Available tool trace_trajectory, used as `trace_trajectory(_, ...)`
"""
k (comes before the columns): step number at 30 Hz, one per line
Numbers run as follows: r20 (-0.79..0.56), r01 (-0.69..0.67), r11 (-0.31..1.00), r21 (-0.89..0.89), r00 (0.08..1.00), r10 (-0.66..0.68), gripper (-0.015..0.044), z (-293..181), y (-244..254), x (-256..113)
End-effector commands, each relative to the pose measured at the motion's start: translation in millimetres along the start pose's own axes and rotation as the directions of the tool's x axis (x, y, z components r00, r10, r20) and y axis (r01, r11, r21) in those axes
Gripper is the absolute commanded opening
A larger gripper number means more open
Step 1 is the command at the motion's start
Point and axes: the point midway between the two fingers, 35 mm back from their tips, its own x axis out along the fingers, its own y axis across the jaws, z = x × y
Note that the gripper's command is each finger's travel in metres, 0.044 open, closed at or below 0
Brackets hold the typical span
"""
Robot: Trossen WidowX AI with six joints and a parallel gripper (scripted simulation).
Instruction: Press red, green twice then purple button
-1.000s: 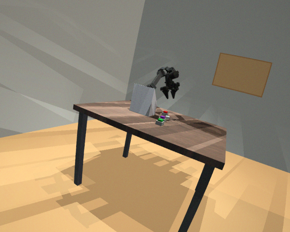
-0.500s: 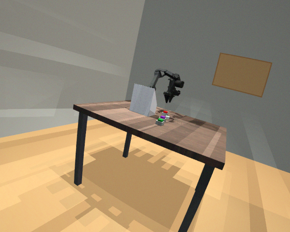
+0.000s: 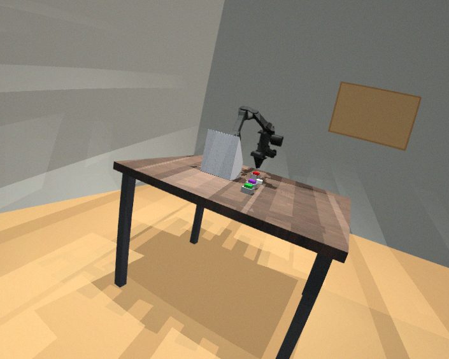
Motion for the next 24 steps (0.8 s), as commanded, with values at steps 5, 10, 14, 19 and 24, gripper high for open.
trace_trajectory(5,-0.001,-0.003,1.0,0.004,1.0,0.003,0.002,-0.8,0.1,1.3)
trace_trajectory(10,-0.001,-0.002,1.0,0.004,1.0,0.002,0.002,-0.5,-0.2,7.2)
trace_trajectory(14,-0.001,-0.002,1.0,0.004,1.0,0.002,0.002,-0.2,-0.3,13.8)
trace_trajectory(19,-0.001,-0.002,1.0,0.004,1.0,0.002,0.002,-0.3,-0.2,21.9)
trace_trajectory(24,-0.001,-0.004,1.0,0.004,1.0,0.004,0.002,-0.7,0.1,30.0)
